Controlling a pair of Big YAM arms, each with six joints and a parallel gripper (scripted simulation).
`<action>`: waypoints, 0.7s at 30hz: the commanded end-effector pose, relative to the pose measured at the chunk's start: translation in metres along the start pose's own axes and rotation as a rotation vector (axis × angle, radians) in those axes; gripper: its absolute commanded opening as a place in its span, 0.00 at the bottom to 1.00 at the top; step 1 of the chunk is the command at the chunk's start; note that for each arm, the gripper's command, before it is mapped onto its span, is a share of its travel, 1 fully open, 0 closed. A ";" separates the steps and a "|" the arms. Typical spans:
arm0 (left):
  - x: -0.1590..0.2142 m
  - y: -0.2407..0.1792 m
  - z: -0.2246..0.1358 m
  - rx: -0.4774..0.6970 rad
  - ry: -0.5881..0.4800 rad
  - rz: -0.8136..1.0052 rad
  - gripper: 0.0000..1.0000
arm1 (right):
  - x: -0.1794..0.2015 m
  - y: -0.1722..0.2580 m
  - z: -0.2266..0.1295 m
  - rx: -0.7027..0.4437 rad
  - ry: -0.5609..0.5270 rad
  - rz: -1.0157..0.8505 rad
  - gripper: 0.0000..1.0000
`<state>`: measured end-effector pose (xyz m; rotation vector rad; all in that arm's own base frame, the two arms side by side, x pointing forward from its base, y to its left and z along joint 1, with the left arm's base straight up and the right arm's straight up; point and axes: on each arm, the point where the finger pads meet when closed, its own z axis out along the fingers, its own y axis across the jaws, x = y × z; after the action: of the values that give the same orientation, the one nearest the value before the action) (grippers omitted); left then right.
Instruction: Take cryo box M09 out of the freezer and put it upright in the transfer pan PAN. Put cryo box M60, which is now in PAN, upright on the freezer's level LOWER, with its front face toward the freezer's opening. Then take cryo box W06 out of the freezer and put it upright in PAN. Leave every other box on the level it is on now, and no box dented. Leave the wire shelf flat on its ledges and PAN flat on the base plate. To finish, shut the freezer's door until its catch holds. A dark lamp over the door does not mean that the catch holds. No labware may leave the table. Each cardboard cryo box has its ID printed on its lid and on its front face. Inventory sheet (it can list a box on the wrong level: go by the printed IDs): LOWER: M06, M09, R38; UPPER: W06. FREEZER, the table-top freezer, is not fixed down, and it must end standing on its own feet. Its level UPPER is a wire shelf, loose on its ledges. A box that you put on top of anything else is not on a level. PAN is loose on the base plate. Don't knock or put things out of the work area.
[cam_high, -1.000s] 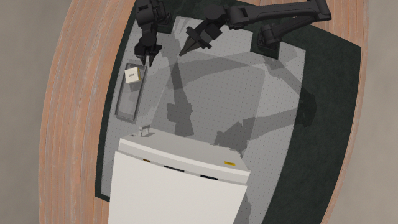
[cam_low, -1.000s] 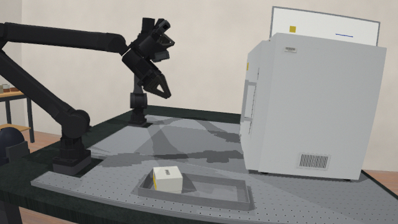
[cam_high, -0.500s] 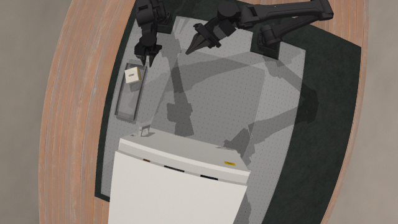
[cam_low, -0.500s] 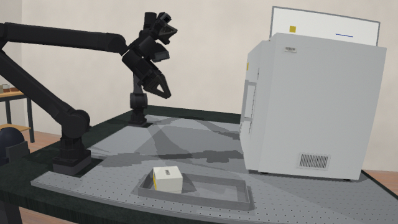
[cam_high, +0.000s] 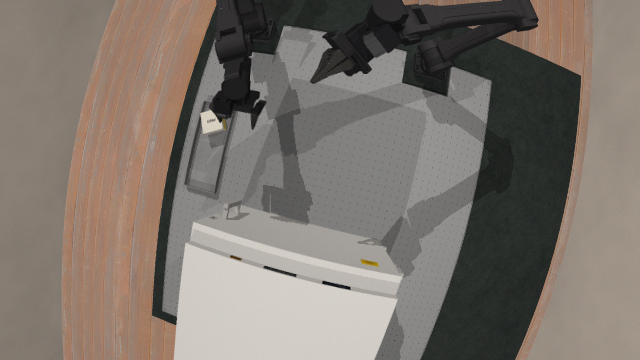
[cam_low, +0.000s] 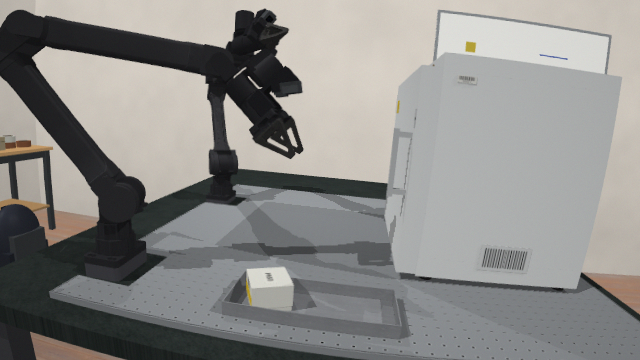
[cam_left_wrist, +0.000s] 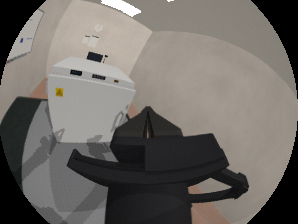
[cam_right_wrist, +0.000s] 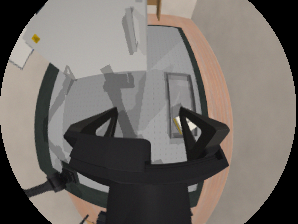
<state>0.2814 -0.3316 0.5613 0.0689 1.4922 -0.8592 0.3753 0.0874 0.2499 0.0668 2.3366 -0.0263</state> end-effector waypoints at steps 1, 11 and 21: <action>-0.067 -0.018 -0.008 0.044 -0.120 -0.023 0.00 | -0.056 0.008 -0.003 -0.013 -0.072 0.021 1.00; -0.103 -0.017 -0.022 0.035 -0.095 -0.018 0.00 | -0.093 0.022 0.028 -0.012 -0.036 0.021 1.00; -0.099 -0.008 -0.025 0.069 -0.203 0.015 0.00 | -0.128 0.036 0.063 -0.004 0.061 0.028 1.00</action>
<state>0.2677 -0.2825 0.6398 0.0418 1.3379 -0.8953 0.4820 0.1136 0.2633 0.0707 2.4292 -0.0227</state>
